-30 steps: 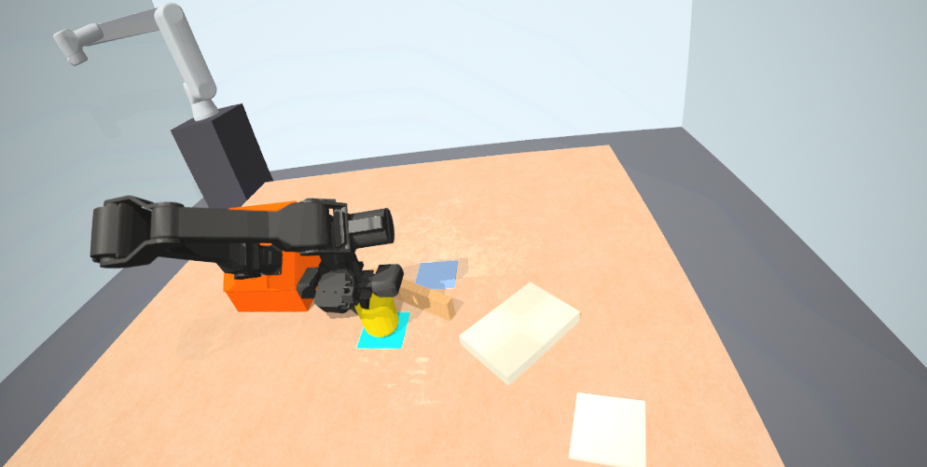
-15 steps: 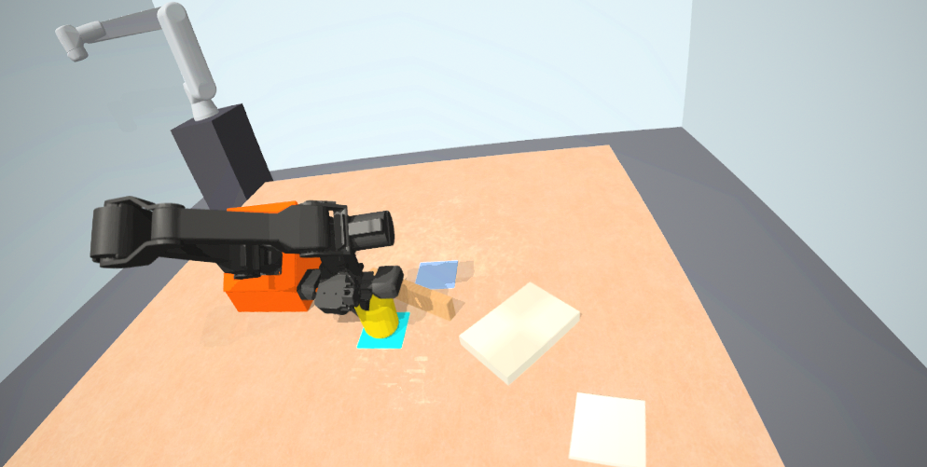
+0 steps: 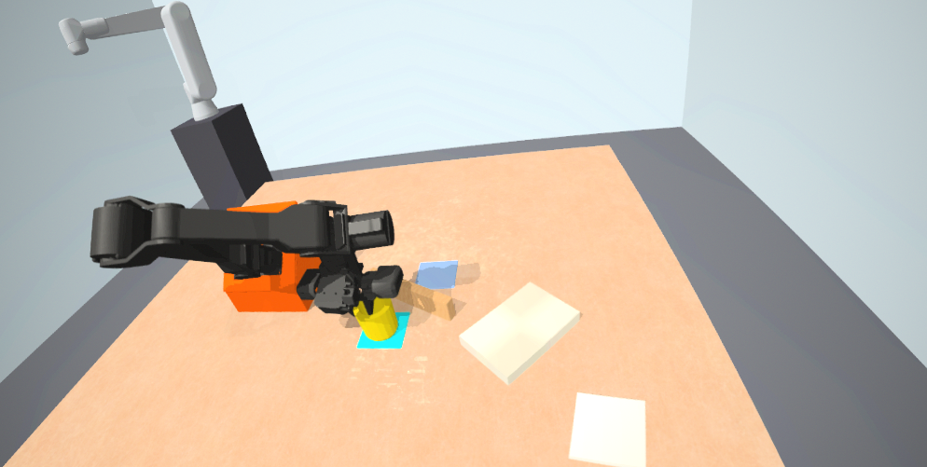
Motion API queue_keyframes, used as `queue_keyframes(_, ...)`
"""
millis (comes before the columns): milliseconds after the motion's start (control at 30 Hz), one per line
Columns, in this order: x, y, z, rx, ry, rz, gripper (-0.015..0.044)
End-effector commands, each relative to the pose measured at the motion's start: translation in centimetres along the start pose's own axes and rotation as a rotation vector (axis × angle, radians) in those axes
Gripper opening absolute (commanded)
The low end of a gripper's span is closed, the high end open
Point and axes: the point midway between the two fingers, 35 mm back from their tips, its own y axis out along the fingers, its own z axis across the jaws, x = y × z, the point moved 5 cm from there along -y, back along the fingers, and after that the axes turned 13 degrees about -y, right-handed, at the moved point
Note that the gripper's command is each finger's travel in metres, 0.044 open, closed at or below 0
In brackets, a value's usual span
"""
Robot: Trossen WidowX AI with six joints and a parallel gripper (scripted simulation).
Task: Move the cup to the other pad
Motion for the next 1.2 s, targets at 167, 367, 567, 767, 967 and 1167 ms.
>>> queue_keyframes(167,0.0,-0.9,0.1,0.002,0.004,0.001,0.0147)
queue_keyframes(367,-0.1,-1.6,0.1,0.002,0.003,0.002,0.0147)
queue_keyframes(567,-0.1,-2.3,0.1,0.001,0.001,0.002,0.0147)
queue_keyframes(767,-0.2,-3.0,0.1,0.001,0.000,0.001,0.0147)
queue_keyframes(967,-0.2,-3.6,0.0,0.000,-0.002,0.000,0.0147)
queue_keyframes(1167,-0.3,-4.3,-0.1,-0.001,-0.003,-0.002,0.0147)
